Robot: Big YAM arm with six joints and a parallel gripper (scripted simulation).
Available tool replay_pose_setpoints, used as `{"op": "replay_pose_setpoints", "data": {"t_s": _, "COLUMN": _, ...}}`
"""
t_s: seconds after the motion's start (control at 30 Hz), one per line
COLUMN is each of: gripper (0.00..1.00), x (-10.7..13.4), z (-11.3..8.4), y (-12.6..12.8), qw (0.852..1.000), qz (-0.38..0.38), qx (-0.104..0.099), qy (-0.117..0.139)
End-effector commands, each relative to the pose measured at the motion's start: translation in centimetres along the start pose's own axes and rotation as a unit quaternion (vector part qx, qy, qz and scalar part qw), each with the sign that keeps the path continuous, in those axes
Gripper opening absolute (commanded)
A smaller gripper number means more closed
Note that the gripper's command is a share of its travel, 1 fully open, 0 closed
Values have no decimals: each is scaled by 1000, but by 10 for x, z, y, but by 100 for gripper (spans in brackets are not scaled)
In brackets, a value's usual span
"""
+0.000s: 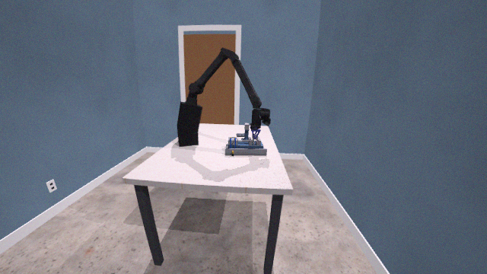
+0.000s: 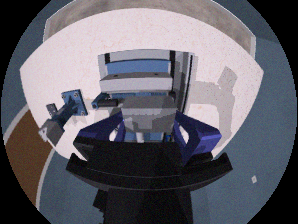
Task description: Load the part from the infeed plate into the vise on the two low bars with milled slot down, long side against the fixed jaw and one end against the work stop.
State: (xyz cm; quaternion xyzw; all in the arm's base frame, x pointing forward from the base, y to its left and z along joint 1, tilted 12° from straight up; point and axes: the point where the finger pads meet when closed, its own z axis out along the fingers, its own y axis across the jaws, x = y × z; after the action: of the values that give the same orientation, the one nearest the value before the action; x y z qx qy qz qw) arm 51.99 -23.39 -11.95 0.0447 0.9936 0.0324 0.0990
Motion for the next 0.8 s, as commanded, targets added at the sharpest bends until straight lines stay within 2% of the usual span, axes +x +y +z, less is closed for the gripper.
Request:
{"op": "replay_pose_setpoints", "data": {"t_s": 0.0, "gripper": 0, "x": -19, "z": -2, "y": 0, "qw": 1000, "qz": 1, "qx": 4, "qy": -8}}
{"op": "replay_pose_setpoints", "data": {"t_s": 0.77, "gripper": 0, "x": -21, "z": -1, "y": 0, "qw": 1000, "qz": 0, "qx": 5, "qy": -12}}
